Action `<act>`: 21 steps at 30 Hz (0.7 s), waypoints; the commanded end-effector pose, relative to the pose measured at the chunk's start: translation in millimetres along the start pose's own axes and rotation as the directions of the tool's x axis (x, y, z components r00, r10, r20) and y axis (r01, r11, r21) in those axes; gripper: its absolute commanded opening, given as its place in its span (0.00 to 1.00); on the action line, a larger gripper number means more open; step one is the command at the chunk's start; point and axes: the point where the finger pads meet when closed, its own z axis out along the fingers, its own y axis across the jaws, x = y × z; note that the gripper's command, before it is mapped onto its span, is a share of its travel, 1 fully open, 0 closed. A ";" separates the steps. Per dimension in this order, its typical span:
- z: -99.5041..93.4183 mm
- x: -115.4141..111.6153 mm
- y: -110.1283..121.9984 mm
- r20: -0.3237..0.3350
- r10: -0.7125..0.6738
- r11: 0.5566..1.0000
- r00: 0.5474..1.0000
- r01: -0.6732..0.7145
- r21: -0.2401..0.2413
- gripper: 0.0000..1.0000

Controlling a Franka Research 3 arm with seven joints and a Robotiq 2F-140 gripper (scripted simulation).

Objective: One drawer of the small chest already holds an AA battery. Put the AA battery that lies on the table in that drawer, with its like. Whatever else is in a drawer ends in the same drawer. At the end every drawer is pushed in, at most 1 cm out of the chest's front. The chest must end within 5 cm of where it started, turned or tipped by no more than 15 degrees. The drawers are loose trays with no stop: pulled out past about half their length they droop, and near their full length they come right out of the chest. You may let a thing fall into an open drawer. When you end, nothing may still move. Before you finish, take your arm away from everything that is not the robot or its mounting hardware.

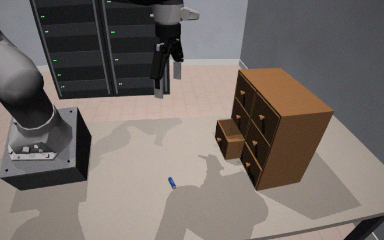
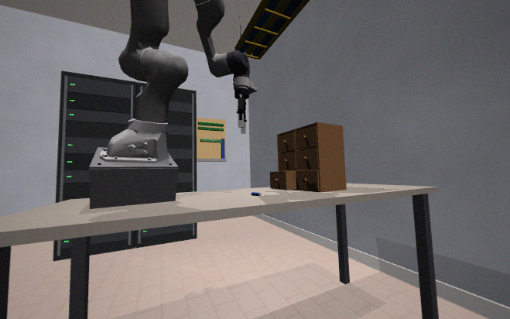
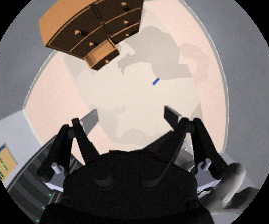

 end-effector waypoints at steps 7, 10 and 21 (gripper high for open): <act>-0.7 7.9 -6.1 -0.011 0.323 0.946 0.946 -0.323 0.005 1.00; -0.8 11.0 -7.6 -0.010 0.401 0.916 0.916 -0.401 0.006 1.00; -0.9 20.9 -12.5 -0.009 0.624 0.781 0.781 -0.624 0.008 1.00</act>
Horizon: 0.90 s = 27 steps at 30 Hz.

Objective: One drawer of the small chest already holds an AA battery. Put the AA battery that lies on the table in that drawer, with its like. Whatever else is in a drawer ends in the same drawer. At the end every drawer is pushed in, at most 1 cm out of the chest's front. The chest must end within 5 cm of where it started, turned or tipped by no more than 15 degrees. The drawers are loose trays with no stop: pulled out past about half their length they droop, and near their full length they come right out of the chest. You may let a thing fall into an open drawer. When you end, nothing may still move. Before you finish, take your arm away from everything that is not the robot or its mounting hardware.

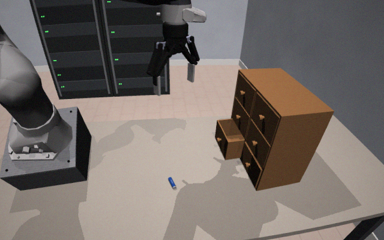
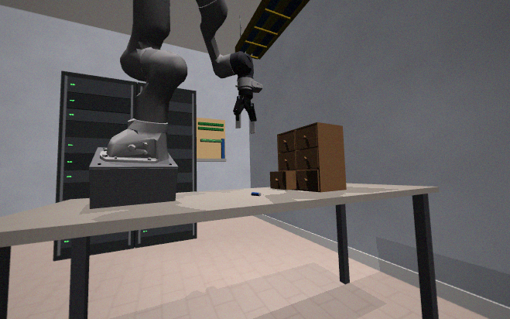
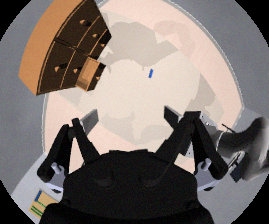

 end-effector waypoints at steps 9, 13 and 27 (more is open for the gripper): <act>-0.6 7.9 -13.0 -0.013 0.468 0.884 0.884 -0.468 0.013 1.00; -0.7 9.5 -15.1 -0.012 0.516 0.857 0.857 -0.516 0.013 1.00; -0.9 20.4 -29.3 -0.005 0.816 0.578 0.578 -0.816 0.016 1.00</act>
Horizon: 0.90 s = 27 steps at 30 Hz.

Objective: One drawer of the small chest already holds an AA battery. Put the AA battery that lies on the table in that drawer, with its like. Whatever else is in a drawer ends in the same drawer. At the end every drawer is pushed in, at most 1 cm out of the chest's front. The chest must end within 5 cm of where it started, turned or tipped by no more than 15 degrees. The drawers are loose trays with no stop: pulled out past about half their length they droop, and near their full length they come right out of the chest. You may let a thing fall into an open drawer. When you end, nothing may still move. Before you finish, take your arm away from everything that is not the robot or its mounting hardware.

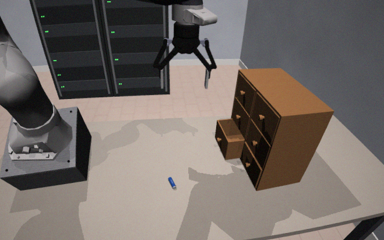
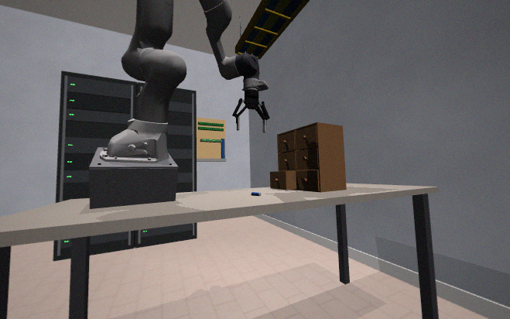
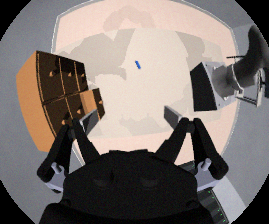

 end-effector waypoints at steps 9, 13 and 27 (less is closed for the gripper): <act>-0.5 -2.2 -12.1 -0.008 0.457 0.889 0.889 -0.457 0.025 1.00; -0.6 -2.4 -16.7 -0.005 0.548 0.836 0.837 -0.548 0.025 1.00; -0.8 -3.0 -29.3 0.003 0.772 0.635 0.635 -0.772 0.026 1.00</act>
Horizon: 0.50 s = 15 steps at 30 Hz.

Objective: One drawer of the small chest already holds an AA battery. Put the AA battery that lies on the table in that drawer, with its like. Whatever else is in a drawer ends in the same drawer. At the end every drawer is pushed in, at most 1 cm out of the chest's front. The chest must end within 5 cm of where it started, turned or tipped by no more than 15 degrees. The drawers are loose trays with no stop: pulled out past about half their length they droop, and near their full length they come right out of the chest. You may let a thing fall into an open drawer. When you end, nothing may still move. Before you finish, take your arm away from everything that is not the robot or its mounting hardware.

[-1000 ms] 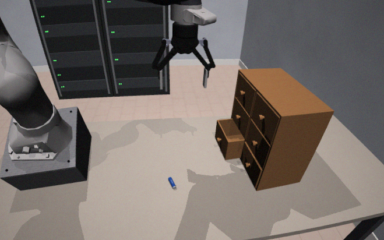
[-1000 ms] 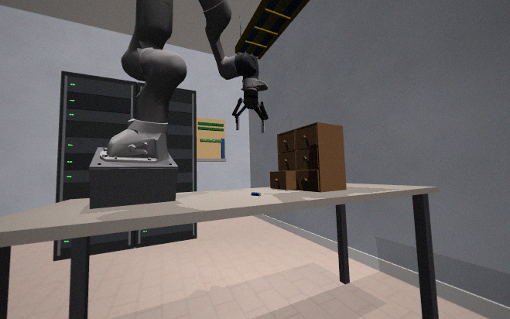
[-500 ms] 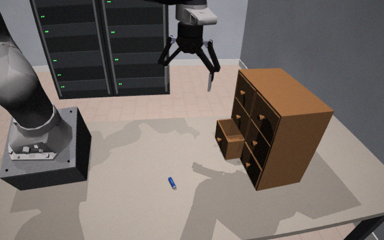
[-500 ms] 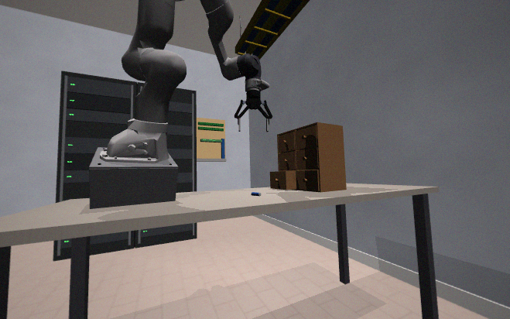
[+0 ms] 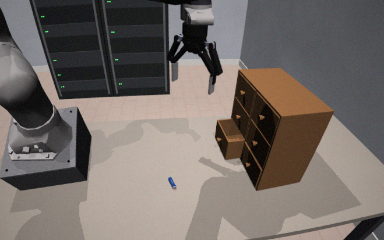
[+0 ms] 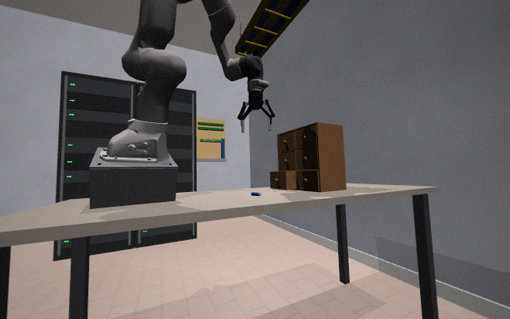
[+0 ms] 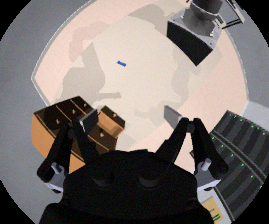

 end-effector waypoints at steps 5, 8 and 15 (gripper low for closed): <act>0.3 -4.5 -5.7 0.001 0.322 0.947 0.947 -0.322 0.020 1.00; 0.3 -6.1 -7.5 0.002 0.378 0.926 0.926 -0.378 0.020 1.00; 0.2 -8.6 -10.4 0.004 0.459 0.888 0.889 -0.459 0.020 1.00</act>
